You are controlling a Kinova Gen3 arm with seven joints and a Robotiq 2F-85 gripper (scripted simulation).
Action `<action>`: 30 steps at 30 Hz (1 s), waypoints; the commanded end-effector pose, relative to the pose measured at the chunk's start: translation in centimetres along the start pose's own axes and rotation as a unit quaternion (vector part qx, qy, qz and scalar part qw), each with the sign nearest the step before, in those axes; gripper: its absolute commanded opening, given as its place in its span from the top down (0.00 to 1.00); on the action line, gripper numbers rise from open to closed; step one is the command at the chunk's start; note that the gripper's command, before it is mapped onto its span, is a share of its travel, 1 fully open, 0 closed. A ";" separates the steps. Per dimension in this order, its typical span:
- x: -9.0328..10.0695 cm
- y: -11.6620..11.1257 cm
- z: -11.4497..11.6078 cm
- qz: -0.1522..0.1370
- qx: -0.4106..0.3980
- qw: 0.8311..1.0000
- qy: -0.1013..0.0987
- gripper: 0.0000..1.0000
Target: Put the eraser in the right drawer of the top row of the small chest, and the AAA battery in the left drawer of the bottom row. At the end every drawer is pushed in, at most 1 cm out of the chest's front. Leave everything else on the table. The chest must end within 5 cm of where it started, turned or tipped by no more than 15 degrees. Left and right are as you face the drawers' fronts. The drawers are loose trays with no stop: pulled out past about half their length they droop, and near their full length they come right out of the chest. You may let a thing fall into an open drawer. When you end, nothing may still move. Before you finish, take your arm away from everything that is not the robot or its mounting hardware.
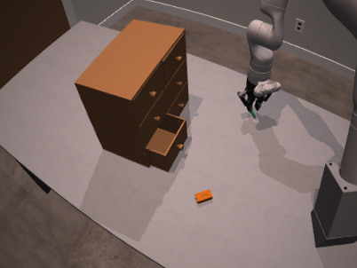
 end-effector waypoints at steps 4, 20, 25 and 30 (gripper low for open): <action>0.0 0.1 0.0 -0.001 -0.002 1.000 -0.001 0.76; -1.2 0.1 0.0 -0.001 -0.002 1.000 -0.001 0.76; -1.7 0.1 0.0 -0.001 -0.002 1.000 -0.001 0.76; -1.7 0.1 0.0 -0.001 -0.002 1.000 -0.001 0.76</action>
Point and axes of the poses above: the point where the finger pads meet when closed, its own x axis back along the fingers, its own z axis across the jaws, y = z × x, the point moved 1 cm from there along x, back along the fingers, and after that the axes turned 13 degrees about x, right-handed, at the moved point
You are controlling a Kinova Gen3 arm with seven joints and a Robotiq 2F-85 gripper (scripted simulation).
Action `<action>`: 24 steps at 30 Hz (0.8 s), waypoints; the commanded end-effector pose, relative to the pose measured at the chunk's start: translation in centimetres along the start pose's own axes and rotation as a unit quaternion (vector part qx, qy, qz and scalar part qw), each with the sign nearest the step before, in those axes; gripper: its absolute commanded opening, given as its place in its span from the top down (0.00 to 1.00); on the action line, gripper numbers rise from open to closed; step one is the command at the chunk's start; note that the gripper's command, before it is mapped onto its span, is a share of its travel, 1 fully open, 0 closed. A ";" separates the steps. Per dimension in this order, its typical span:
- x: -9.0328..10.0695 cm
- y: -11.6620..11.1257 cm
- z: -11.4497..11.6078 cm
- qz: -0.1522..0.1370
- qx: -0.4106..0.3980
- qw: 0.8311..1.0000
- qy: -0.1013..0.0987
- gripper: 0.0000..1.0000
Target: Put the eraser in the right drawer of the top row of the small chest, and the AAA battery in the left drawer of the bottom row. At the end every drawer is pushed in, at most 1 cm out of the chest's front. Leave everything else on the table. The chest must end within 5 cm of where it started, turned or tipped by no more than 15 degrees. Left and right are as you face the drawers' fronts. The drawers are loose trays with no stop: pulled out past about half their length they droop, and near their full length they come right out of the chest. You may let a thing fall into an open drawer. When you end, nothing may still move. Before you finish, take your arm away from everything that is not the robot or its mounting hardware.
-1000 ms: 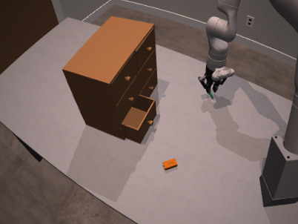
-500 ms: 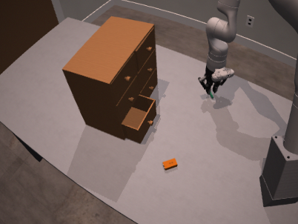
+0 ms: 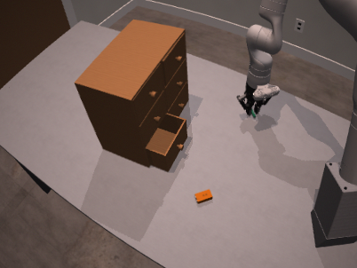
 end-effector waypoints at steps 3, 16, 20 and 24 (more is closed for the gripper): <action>-0.2 0.3 -0.2 -0.003 -0.003 1.000 -0.003 0.76; -0.2 0.3 -0.2 -0.003 -0.003 1.000 -0.003 0.76; -0.2 0.3 -0.2 -0.003 -0.003 1.000 -0.003 0.95; -0.2 0.3 -0.2 -0.003 -0.003 1.000 -0.003 0.95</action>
Point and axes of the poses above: the point where the finger pads meet when closed, its own x axis back along the fingers, its own z axis across the jaws, y = z × x, the point moved 1 cm from there along x, back along the fingers, and after that the axes turned 13 degrees about x, right-handed, at the moved point
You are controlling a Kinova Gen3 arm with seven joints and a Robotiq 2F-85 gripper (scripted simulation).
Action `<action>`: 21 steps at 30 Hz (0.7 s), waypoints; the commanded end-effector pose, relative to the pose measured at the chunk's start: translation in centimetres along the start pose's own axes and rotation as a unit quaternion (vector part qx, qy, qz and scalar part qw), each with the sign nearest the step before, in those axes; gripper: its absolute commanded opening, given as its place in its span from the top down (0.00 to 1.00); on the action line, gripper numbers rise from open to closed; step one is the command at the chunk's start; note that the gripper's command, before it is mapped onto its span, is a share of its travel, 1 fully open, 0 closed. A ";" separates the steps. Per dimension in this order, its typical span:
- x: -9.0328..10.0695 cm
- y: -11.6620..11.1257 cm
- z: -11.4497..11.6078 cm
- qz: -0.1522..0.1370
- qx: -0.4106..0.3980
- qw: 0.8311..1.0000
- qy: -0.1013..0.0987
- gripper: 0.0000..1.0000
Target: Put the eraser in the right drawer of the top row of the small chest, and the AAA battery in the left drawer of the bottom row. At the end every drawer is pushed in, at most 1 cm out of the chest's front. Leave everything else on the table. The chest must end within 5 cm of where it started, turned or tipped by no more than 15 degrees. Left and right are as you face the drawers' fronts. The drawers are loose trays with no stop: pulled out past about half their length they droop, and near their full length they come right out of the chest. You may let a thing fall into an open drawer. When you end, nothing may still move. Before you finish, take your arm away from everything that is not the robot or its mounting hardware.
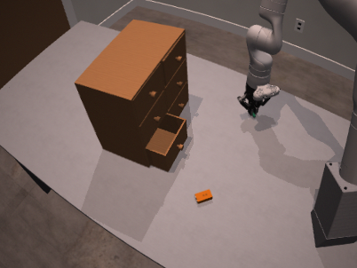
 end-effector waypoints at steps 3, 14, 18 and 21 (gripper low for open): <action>-0.1 0.3 -0.3 -0.004 -0.003 1.000 -0.003 0.95; -0.1 0.3 -0.3 -0.004 -0.003 1.000 -0.003 0.95; -0.1 0.3 -0.3 -0.004 -0.003 1.000 -0.003 0.95; 0.2 0.3 -0.2 -0.004 -0.003 1.000 -0.003 0.95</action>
Point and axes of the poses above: the point where the finger pads meet when closed, its own x axis back along the fingers, its own z axis across the jaws, y = z × x, the point moved 1 cm from there along x, back along the fingers, and after that the axes turned 13 degrees about x, right-handed, at the moved point
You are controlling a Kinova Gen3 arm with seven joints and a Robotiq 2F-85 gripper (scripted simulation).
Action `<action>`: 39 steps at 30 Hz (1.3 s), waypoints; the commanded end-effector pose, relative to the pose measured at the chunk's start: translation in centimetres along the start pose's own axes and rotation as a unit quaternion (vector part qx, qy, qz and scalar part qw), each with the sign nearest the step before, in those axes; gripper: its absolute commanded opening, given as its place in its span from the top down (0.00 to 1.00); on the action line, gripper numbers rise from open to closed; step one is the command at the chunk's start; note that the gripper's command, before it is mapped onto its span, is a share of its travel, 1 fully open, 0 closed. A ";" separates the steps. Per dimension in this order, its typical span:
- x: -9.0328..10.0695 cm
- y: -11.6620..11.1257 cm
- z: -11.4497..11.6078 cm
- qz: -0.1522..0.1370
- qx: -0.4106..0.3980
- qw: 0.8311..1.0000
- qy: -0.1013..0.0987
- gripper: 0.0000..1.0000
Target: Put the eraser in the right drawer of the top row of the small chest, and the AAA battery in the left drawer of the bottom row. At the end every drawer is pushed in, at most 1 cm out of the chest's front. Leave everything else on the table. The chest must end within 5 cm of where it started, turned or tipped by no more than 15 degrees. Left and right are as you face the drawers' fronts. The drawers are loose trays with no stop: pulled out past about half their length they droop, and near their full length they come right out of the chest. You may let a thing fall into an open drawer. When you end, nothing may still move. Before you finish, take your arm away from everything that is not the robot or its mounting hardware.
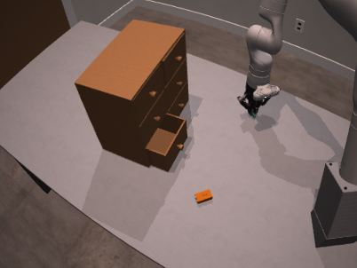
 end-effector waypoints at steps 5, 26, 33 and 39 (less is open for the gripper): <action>1.5 -0.1 -0.3 -0.001 0.000 1.000 -0.003 0.95; 9.0 0.2 -0.2 -0.003 -0.002 1.000 -0.003 0.95; 9.7 0.5 -0.2 -0.007 0.003 1.000 -0.002 0.95; 9.9 0.5 -0.2 -0.007 -0.005 1.000 -0.002 0.95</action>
Point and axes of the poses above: the point where the finger pads meet when closed, its own x axis back along the fingers, its own z axis across the jaws, y = z × x, the point moved 1 cm from there along x, back along the fingers, and after that the axes turned 13 degrees about x, right-handed, at the moved point
